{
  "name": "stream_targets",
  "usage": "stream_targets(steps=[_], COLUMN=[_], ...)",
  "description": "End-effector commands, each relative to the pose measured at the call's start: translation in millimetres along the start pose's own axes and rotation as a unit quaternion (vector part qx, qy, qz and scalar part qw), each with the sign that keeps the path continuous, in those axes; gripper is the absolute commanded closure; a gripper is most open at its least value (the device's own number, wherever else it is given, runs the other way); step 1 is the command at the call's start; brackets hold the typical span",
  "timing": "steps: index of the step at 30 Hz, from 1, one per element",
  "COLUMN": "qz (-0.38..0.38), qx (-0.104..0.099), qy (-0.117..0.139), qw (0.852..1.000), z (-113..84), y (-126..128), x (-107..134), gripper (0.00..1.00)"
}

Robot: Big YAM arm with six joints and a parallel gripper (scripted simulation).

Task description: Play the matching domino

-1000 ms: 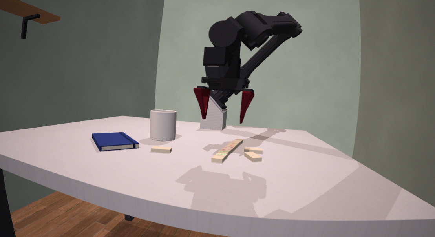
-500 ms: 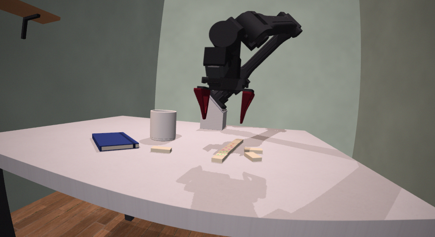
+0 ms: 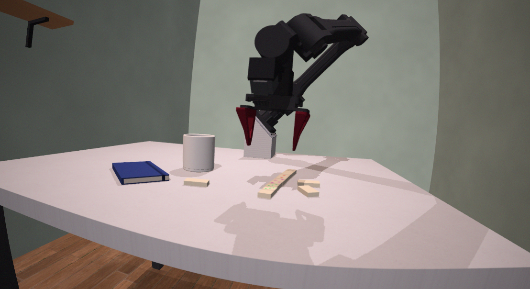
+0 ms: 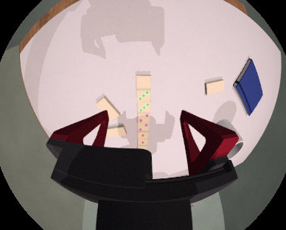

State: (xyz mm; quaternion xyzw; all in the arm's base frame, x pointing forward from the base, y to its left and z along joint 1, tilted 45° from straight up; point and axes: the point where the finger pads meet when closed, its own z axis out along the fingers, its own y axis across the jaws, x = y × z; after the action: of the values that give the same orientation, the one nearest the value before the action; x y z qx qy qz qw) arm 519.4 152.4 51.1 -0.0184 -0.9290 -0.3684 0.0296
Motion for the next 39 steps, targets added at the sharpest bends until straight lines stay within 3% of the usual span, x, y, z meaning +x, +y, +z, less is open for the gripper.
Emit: stream_targets(steps=[1,6,16,23,24,33,39], qz=[-0.001,-0.001,-0.001,-0.001,0.026,0.01,0.01], qx=[0.0,0.0,0.0,0.0,-0.001,0.0,0.0], qy=[-0.005,-0.005,-0.005,-0.005,0.003,-0.001,-0.001], qw=[1.0,1.0,1.0,1.0,1.0,1.0,1.0], z=[-4.6,-4.6,-46.2,-46.2,-42.6,-89.4,-89.4], y=[0.7,0.7,-49.3,-49.3,-61.8,-99.2,-99.2], x=[-2.5,-2.5,73.5,73.5,86.5,150.9,150.9], gripper=[0.06,0.06,0.06,0.06,0.06,0.06,0.06])
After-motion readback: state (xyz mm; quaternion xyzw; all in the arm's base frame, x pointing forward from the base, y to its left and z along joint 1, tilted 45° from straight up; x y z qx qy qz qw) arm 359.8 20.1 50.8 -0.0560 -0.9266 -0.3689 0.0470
